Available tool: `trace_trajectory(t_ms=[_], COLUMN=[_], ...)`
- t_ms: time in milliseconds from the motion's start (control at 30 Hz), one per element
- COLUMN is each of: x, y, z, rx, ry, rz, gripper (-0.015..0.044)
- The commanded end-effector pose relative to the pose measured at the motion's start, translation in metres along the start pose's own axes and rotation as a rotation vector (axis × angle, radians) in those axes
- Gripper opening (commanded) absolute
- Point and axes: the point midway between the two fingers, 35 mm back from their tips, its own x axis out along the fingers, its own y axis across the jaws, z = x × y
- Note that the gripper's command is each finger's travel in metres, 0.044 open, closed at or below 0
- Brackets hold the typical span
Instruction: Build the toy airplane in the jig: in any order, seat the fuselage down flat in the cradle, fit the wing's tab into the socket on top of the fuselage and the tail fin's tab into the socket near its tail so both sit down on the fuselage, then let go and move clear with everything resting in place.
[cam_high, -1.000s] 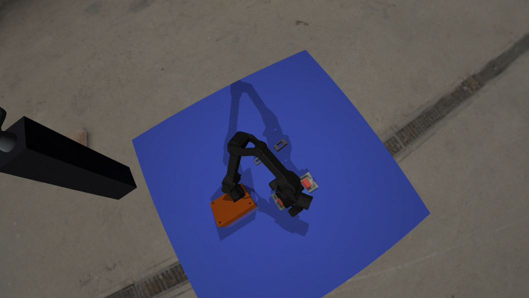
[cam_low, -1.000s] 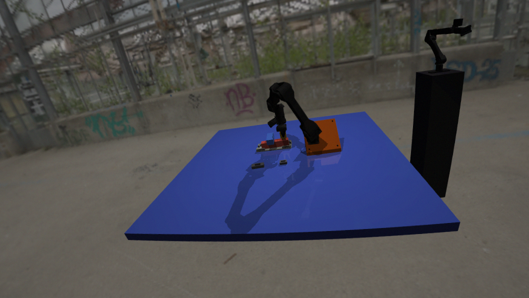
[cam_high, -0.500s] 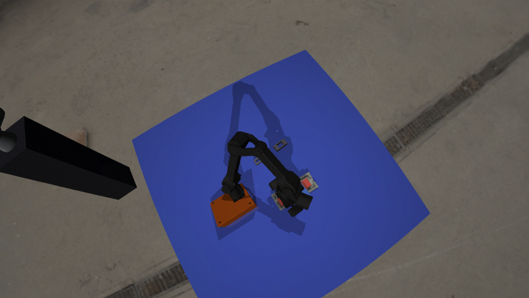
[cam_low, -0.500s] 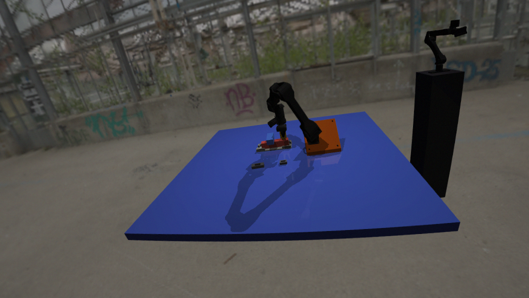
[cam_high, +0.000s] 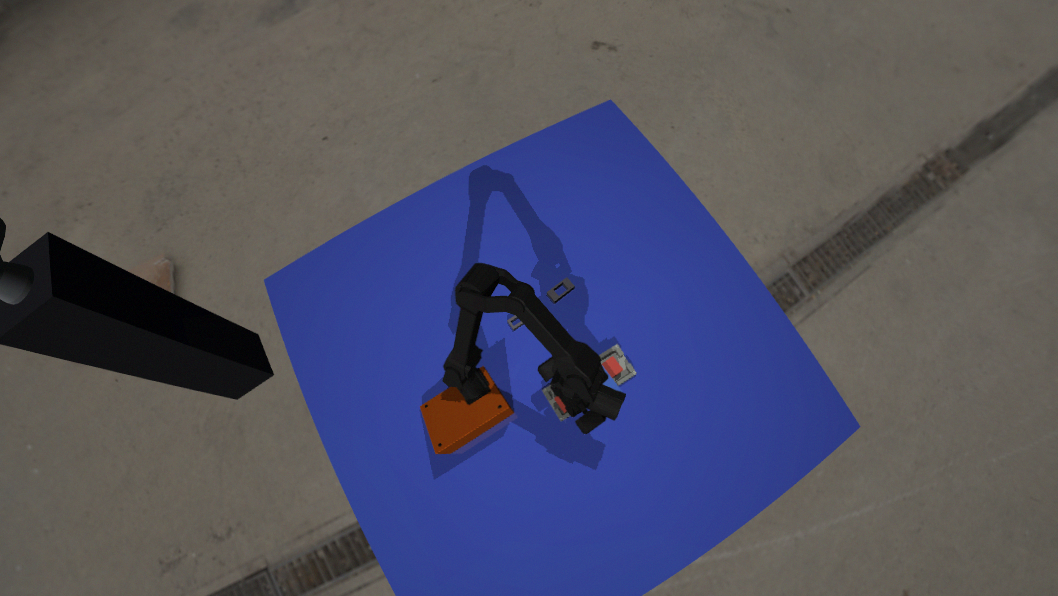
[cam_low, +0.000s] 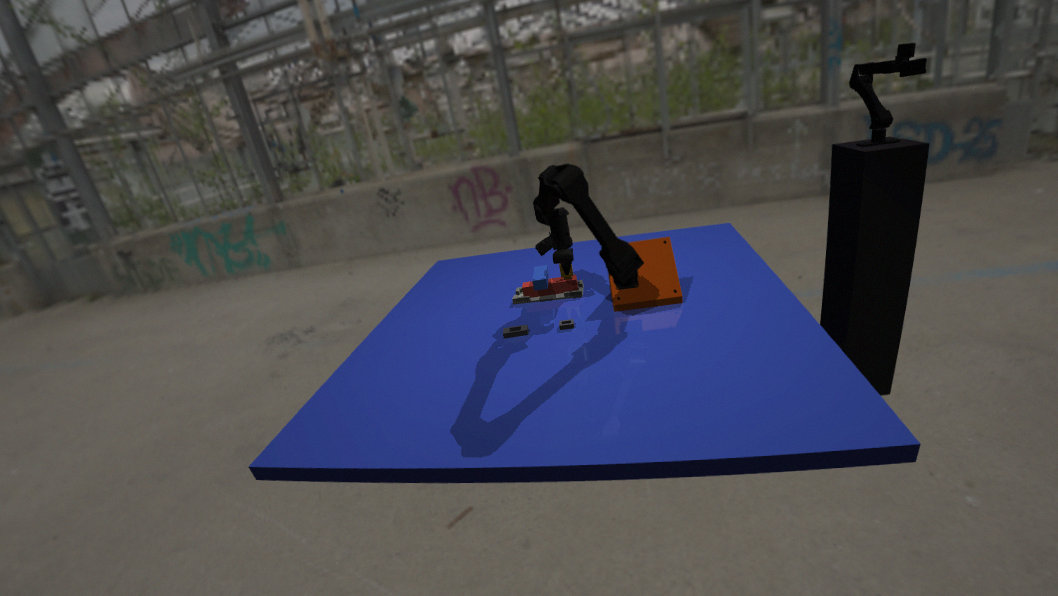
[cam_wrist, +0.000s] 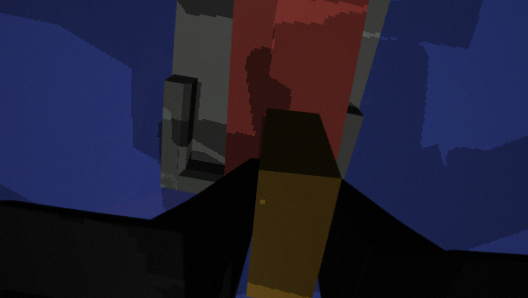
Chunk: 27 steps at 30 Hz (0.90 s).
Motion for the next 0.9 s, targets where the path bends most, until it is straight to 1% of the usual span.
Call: trace_trajectory(t_ms=[0,67,167,500,767,800,867], x=[0.0,0.0,0.0,0.0,-0.003,-0.01,-0.037], y=[0.0,0.0,0.0,0.0,0.0,-0.001,-0.003], z=[0.0,0.0,0.0,0.0,0.0,0.001,0.003], rx=[0.0,0.0,0.0,0.0,0.0,0.001,0.002], ry=[0.0,0.0,0.0,0.0,0.0,0.0,0.001], rz=[0.0,0.0,0.0,0.0,0.0,-0.001,-0.002], gripper=[0.0052,0.0,0.0,0.026,0.026,0.026,0.026])
